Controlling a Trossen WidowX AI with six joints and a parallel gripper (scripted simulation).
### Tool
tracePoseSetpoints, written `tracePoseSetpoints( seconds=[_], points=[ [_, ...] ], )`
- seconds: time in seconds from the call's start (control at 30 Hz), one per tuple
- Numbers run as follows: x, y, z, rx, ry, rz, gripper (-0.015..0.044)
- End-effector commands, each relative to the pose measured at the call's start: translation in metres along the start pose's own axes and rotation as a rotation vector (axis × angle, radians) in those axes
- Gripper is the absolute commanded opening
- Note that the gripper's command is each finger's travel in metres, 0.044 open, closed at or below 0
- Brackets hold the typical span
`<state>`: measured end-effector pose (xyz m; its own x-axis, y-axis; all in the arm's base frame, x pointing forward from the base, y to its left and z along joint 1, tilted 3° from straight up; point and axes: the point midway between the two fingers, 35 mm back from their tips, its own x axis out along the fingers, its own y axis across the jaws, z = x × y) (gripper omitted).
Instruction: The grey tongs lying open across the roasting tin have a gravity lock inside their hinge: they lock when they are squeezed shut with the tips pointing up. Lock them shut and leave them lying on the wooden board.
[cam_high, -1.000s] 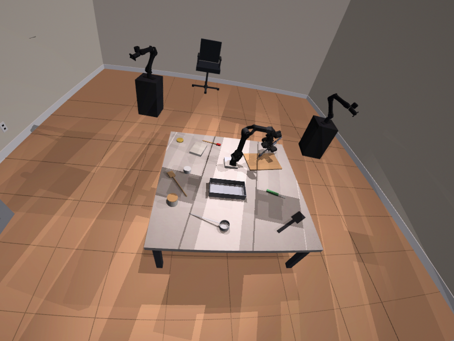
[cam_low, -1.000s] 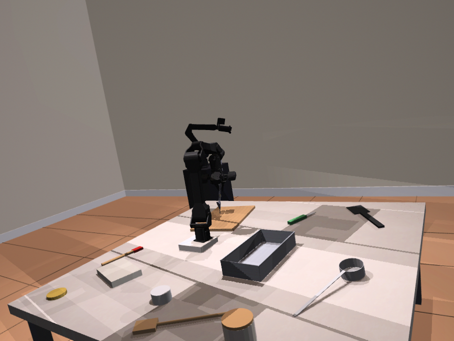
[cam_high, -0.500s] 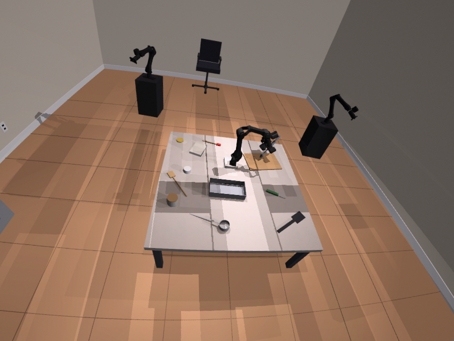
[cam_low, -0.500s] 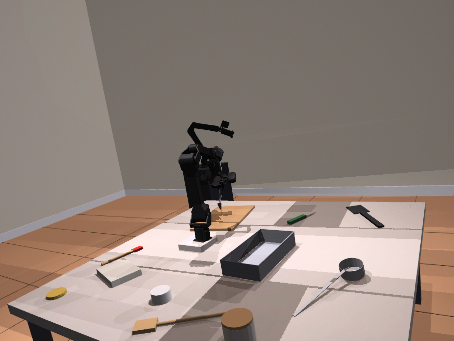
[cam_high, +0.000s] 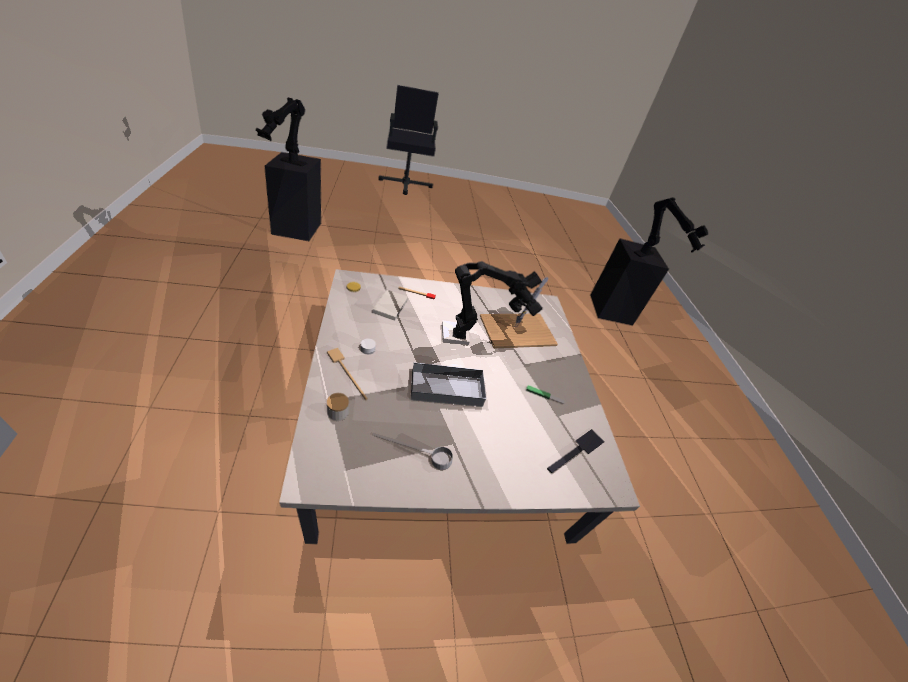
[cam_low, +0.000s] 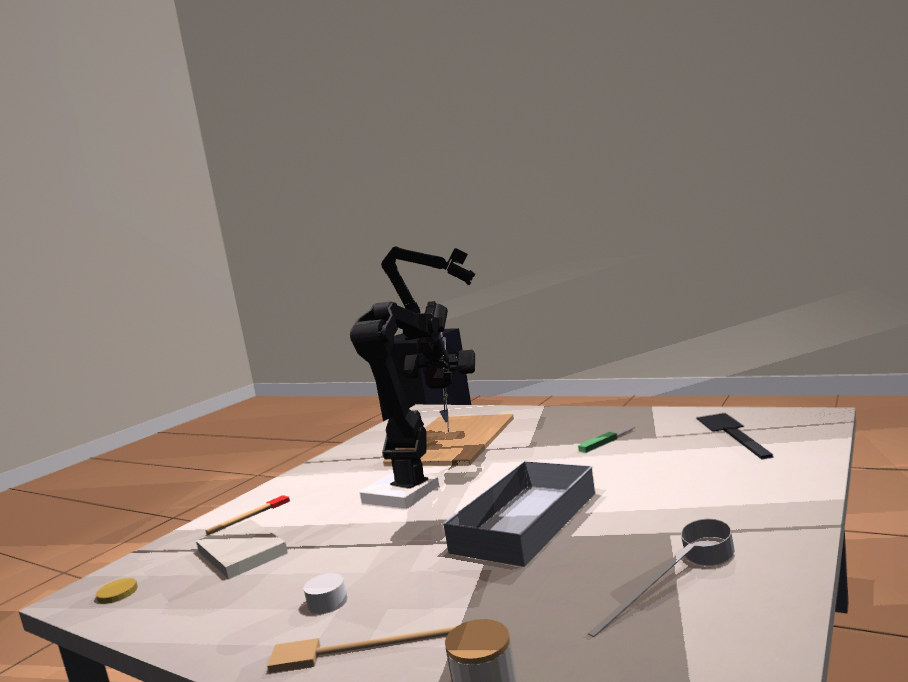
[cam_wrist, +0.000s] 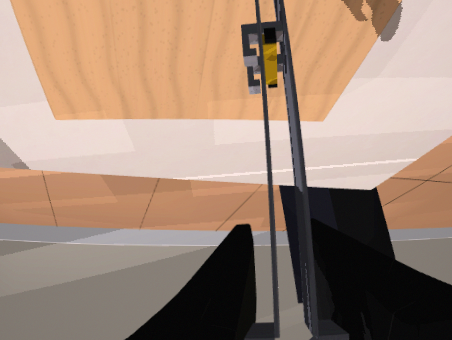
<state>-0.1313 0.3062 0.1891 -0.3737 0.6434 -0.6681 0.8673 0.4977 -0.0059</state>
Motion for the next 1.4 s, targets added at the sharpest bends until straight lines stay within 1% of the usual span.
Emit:
tracePoseSetpoints(
  seconds=[0.0, 0.73, 1.37],
  points=[
    [-0.004, -0.001, 0.0, 0.001, 0.073, -0.005, -0.015],
    [-0.026, -0.005, 0.016, -0.044, 0.43, -0.004, -0.015],
    [-0.027, -0.005, 0.017, -0.046, 0.441, -0.004, -0.015]
  ],
)
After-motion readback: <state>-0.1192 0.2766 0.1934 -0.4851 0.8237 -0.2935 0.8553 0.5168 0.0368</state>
